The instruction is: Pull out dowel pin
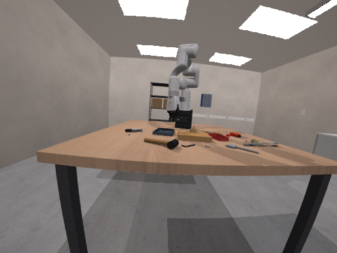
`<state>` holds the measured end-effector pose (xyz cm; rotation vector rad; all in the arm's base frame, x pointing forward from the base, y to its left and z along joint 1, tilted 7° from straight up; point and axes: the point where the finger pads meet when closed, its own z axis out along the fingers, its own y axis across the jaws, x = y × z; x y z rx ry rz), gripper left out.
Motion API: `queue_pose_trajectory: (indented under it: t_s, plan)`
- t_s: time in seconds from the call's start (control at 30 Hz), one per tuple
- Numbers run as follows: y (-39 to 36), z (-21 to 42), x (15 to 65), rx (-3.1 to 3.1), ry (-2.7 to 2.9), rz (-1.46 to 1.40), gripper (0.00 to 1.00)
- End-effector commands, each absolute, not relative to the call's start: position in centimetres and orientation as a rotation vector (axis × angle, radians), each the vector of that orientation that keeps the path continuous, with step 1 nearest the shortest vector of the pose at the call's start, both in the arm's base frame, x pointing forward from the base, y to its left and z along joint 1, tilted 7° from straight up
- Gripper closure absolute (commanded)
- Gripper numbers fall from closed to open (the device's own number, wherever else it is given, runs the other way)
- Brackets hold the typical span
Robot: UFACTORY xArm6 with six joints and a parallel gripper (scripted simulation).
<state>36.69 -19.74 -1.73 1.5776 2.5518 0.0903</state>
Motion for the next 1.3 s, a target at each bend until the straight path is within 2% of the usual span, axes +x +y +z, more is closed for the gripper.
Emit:
queue_pose_trajectory:
  t_s: [0.0, 0.63, 1.27]
  plan:
    - [-18.7, -1.6, 37.4, 1.856, 2.376, 0.039, 0.73]
    - [-16.5, -1.6, 38.3, 2.285, 1.976, 0.076, 0.73]
    - [-16.1, -1.6, 38.5, 2.354, 1.896, 0.083, 0.73]
